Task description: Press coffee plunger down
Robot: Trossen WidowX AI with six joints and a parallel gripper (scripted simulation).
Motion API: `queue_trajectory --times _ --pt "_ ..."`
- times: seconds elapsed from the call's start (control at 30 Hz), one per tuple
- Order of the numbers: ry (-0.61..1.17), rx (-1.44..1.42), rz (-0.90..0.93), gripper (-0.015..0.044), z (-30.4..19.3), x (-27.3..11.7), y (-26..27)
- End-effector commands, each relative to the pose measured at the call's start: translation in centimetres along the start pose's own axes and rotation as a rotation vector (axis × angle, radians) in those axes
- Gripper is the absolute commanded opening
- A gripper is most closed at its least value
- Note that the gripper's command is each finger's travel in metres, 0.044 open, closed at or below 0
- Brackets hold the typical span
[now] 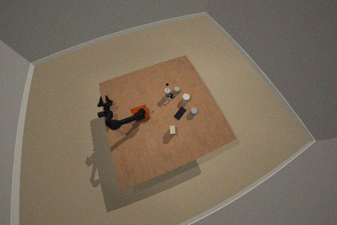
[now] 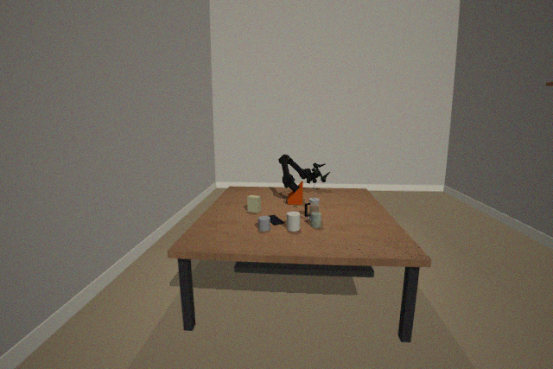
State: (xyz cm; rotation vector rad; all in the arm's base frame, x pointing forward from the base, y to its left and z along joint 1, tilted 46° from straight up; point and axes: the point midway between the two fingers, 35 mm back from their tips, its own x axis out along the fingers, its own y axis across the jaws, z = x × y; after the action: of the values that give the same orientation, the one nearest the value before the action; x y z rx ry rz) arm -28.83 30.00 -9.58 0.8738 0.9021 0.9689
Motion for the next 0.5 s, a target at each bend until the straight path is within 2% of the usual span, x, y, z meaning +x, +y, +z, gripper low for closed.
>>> queue_trajectory --times 0.0,0.23,0.47 --pt "-0.005 -0.007 -0.004 0.0426 0.2 0.2 0.0" --pt "-0.093 -0.217 -0.130 0.0440 4.5 5.5 1.3" --pt "-0.239 -0.352 -0.323 0.0440 13.7 12.8 2.9"
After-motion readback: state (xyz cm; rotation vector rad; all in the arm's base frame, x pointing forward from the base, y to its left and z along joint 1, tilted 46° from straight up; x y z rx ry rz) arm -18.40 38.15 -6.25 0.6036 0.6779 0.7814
